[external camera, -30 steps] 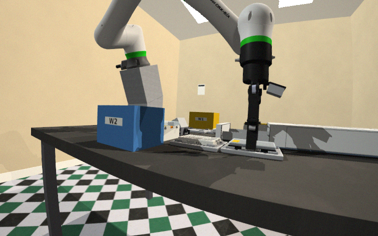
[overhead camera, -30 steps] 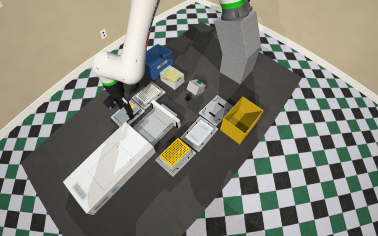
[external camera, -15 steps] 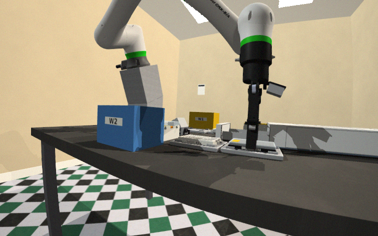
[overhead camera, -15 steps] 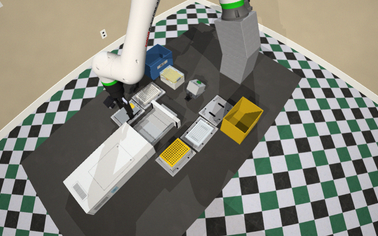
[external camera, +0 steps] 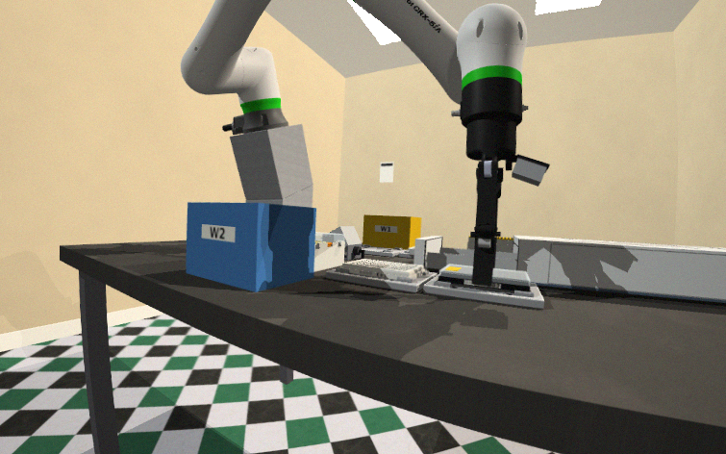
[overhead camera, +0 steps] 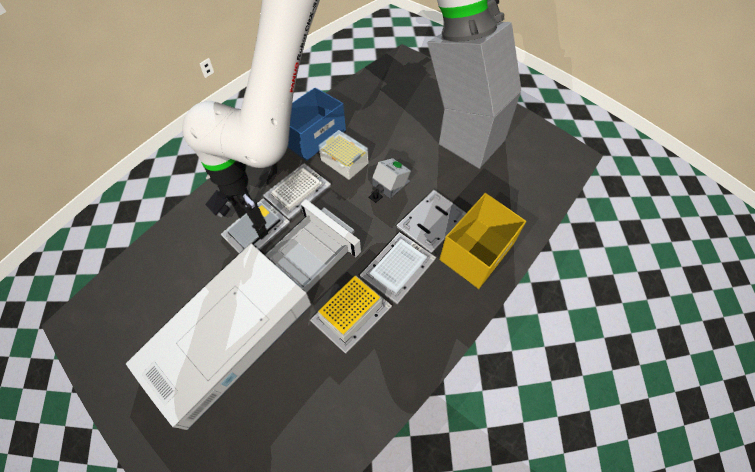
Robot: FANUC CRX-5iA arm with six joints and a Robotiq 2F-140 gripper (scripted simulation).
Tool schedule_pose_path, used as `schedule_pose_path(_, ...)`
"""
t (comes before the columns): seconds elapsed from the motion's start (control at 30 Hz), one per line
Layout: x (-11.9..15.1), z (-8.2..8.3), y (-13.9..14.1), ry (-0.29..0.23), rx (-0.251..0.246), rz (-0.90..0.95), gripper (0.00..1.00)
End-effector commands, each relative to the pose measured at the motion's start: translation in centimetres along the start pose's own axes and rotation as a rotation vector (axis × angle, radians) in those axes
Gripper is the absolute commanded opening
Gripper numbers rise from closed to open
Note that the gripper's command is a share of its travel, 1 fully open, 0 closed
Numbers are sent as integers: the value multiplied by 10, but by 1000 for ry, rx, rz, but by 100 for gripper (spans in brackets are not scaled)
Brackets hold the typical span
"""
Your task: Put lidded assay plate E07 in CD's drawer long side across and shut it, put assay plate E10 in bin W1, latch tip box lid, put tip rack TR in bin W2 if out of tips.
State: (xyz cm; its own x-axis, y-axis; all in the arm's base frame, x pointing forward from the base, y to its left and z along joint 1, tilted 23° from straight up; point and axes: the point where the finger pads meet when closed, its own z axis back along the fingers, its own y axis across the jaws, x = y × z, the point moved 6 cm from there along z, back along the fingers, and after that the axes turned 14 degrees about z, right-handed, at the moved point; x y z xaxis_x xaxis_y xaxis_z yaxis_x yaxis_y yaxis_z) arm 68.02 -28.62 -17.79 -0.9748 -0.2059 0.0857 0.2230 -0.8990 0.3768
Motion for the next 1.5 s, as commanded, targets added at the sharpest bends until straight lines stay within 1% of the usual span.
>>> schedule_pose_path(0.0, -1, 2, 0, 2, 1, 0, 10)
schedule_pose_path(0.5, -1, 6, 0, 2, 1, 0, 10)
schedule_pose_path(1.47, -1, 42, 0, 2, 1, 0, 10)
